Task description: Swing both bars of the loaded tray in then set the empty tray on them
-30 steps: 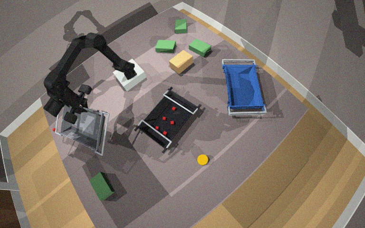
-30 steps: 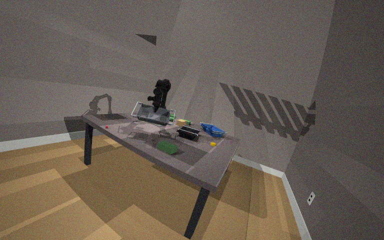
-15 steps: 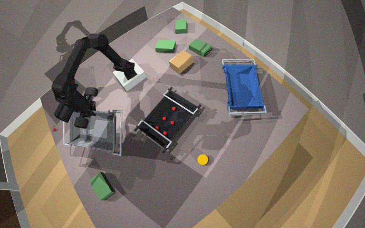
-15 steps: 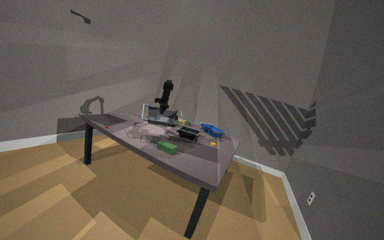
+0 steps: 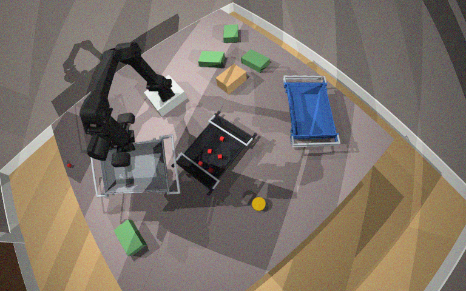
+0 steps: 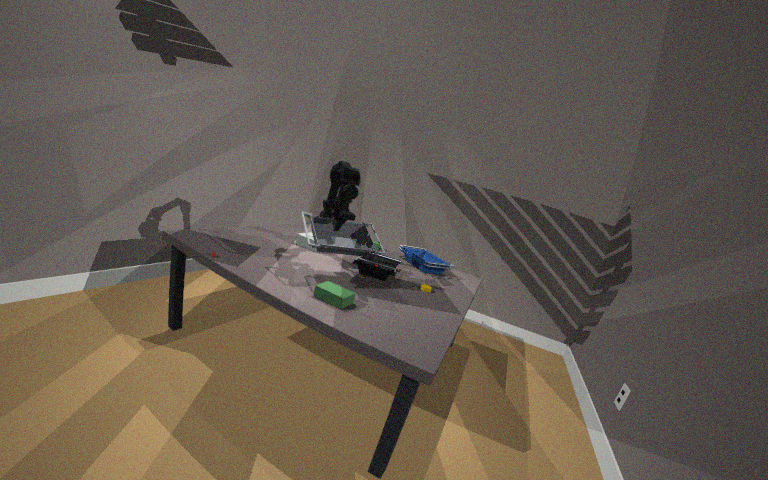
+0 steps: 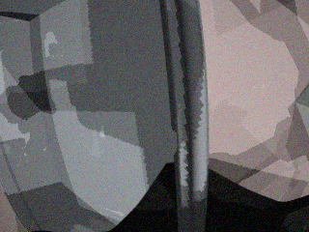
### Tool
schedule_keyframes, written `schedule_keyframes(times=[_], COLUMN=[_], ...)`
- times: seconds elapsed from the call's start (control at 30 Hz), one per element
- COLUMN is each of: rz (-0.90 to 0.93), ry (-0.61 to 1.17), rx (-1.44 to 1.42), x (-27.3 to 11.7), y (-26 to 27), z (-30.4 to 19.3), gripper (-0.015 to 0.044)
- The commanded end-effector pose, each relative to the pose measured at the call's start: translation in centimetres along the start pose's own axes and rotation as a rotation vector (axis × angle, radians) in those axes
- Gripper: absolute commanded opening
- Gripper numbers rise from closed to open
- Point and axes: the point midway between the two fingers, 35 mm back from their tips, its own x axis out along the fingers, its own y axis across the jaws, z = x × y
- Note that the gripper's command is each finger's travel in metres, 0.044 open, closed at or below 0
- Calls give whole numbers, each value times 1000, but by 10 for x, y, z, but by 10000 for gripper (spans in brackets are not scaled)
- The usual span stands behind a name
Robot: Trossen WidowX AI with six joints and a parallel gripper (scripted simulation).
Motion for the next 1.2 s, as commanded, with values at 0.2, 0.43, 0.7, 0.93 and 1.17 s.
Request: schedule_keyframes(times=[0.2, 0.43, 0.7, 0.93, 1.17], rz=[15, 15, 16, 16, 16], ry=[1, 3, 5, 7, 8], rx=[-134, -225, -330, -422, -513], x=[-3, -3, -4, -4, -4], y=[5, 5, 3, -1, -8], z=[-39, -66, -97, -124, -150], gripper=[0, 0, 0, 0, 0])
